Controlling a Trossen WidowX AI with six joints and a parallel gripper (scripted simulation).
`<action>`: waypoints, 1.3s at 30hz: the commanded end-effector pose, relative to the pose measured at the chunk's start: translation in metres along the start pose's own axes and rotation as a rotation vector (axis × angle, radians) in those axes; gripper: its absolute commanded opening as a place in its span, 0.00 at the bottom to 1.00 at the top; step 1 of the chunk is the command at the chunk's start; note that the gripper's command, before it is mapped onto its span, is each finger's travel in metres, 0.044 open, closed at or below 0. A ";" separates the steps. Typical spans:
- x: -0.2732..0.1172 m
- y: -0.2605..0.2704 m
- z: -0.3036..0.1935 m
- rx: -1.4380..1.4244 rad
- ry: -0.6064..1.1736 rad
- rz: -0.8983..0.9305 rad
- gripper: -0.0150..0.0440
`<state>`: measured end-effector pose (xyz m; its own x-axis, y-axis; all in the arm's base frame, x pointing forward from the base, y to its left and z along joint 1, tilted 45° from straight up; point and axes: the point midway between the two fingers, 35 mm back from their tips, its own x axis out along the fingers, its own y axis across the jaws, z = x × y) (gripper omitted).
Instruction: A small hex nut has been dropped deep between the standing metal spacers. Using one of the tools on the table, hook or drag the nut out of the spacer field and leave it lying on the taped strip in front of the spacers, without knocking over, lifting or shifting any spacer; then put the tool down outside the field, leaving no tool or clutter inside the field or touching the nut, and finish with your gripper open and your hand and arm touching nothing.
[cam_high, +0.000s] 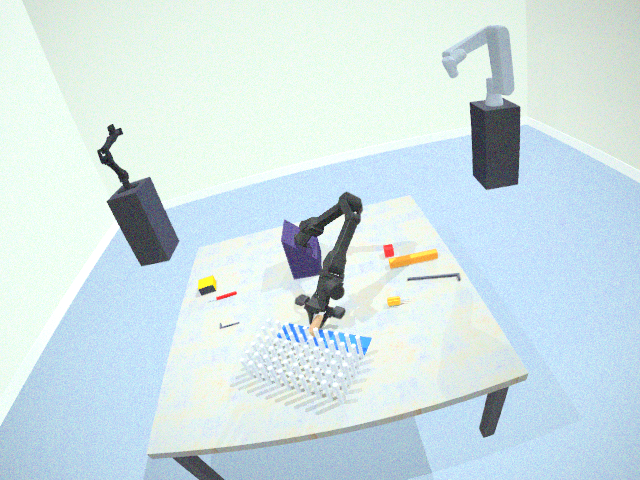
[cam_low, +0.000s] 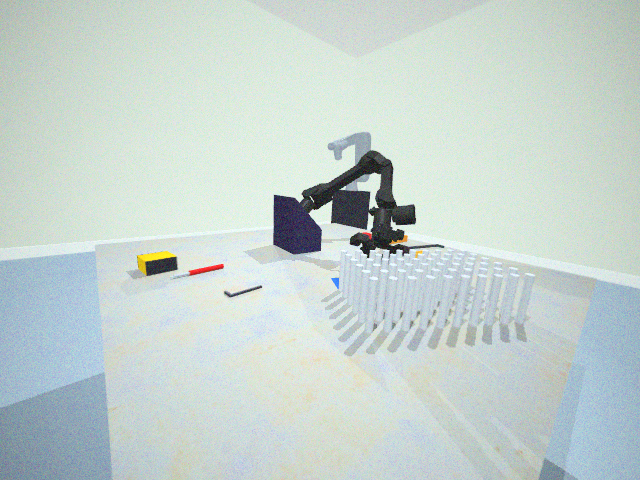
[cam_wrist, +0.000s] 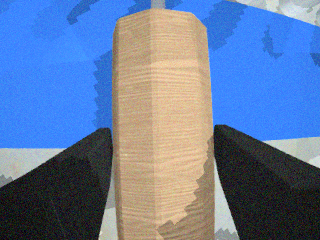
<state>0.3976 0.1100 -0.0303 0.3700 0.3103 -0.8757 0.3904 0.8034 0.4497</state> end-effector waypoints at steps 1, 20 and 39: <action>0.000 0.000 0.000 0.003 -0.003 0.000 0.25; -0.006 0.000 -0.011 0.004 -0.002 0.000 0.25; -0.012 -0.001 -0.022 0.005 -0.002 0.000 0.25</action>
<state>0.3771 0.1169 -0.0238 0.3702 0.3136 -0.8744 0.3901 0.8018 0.4527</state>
